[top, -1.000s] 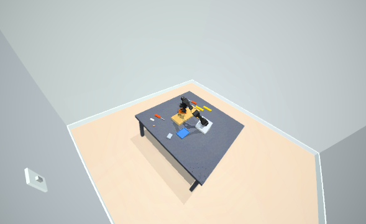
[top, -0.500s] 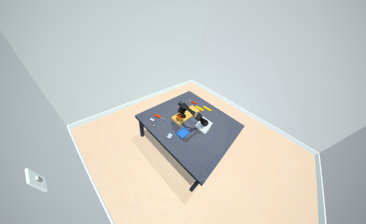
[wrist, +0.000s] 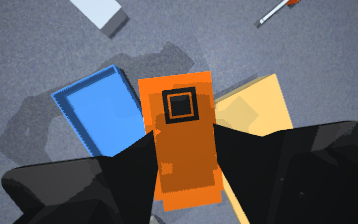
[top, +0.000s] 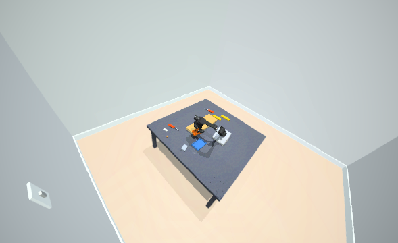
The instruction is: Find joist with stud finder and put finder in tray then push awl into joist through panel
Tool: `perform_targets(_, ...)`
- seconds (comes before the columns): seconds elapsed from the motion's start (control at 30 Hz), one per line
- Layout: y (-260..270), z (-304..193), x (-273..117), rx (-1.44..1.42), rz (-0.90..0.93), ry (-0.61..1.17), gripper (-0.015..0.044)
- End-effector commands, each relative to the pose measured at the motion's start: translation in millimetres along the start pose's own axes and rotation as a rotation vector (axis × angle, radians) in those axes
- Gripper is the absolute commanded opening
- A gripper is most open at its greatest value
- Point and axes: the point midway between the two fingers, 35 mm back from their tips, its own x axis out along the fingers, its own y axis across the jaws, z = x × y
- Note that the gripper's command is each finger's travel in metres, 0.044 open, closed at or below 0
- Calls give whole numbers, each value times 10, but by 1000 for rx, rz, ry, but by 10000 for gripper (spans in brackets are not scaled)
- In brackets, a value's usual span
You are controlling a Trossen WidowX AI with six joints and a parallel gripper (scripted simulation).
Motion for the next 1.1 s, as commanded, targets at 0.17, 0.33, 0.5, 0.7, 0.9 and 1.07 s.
perform_targets(0.17,506,105,-3,-142,51,-42,0)
perform_targets(0.33,799,117,-8,-219,87,-65,0)
perform_targets(0.5,1083,103,-25,-294,124,-90,0)
perform_targets(0.7,1163,92,-18,-317,136,-97,0)
perform_targets(0.9,1151,78,62,-318,136,-93,0)
perform_targets(1.07,1143,65,135,-320,136,-90,0)
